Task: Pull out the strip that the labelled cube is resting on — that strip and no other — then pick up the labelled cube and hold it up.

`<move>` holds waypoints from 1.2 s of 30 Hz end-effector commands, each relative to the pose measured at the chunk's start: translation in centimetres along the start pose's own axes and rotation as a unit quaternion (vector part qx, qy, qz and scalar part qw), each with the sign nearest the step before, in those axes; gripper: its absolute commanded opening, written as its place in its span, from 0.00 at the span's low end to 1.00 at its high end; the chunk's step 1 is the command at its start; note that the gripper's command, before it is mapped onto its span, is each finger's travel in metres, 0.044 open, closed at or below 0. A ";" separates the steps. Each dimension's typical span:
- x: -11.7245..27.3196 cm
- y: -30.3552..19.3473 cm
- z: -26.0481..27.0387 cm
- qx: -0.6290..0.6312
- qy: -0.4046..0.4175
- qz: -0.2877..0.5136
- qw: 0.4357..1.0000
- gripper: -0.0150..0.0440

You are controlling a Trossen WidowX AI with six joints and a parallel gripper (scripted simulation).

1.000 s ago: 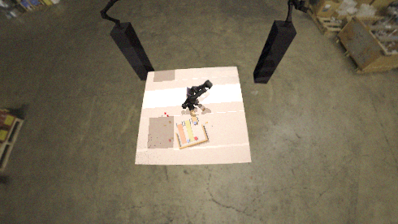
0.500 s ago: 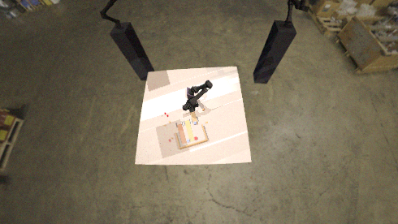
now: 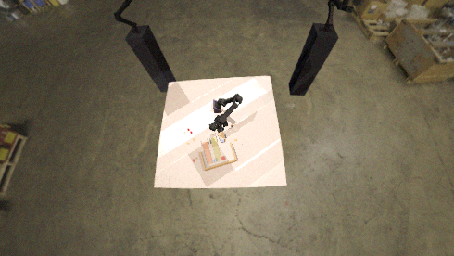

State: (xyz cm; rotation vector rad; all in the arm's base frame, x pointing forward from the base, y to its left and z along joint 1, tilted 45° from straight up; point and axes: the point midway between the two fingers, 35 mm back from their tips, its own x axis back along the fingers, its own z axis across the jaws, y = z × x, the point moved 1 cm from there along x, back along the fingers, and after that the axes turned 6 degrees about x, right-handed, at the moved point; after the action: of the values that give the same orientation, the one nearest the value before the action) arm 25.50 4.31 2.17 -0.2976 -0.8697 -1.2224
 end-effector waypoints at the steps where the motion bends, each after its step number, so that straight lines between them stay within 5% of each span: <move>1: 0.2 1.6 -0.1 0.000 0.000 -0.003 1.000 1.00; 36: 1.8 11.9 -1.1 0.002 0.000 -0.005 1.000 1.00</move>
State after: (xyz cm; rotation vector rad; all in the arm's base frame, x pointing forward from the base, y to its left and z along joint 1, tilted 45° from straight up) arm 35.72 6.40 5.17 -0.2944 -0.8733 -1.2240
